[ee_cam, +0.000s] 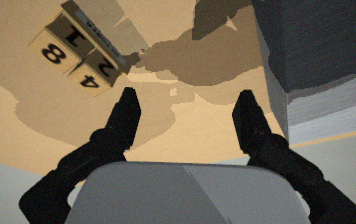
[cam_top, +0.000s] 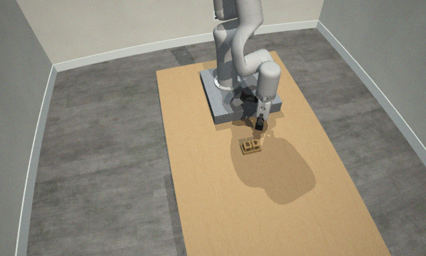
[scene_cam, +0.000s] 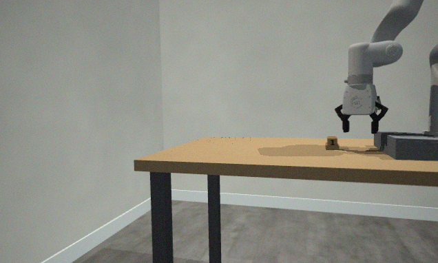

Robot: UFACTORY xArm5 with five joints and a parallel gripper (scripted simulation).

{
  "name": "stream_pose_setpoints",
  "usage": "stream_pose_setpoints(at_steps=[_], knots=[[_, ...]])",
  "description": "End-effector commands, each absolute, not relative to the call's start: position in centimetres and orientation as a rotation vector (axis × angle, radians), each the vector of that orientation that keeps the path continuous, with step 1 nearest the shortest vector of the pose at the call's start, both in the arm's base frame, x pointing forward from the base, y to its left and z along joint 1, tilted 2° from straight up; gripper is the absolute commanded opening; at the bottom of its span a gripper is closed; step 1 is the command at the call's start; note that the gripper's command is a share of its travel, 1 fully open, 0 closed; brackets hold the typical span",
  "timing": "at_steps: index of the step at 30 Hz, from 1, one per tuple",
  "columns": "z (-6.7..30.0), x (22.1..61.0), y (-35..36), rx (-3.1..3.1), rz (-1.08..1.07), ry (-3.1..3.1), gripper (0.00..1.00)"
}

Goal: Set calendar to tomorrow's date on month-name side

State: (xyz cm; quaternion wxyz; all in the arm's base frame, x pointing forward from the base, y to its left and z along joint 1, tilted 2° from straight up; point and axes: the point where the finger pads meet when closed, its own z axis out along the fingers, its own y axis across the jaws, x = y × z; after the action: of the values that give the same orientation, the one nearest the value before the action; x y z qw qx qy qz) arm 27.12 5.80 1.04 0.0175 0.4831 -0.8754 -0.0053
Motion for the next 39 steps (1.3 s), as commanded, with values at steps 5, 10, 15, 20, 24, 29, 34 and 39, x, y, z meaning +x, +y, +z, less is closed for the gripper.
stream_pose_setpoints(at_steps=[5,10,15,20,24,29,34,39], knots=[[1.1,27.2,5.8,1.502,-0.015,-2.722,1.0],[1.1,27.2,5.8,1.502,-0.015,-2.722,1.0],[1.1,27.2,5.8,1.502,-0.015,-2.722,1.0],[1.1,27.3,5.8,1.502,-0.015,-2.722,1.0],[1.2,28.4,5.0,1.503,-0.017,-2.723,1.0],[1.2,29.2,4.4,1.503,-0.018,-2.723,1.0],[1.3,30.1,3.8,1.503,-0.019,-2.724,1.0],[1.3,31.0,3.0,1.503,-0.02,-2.724,1.0]])
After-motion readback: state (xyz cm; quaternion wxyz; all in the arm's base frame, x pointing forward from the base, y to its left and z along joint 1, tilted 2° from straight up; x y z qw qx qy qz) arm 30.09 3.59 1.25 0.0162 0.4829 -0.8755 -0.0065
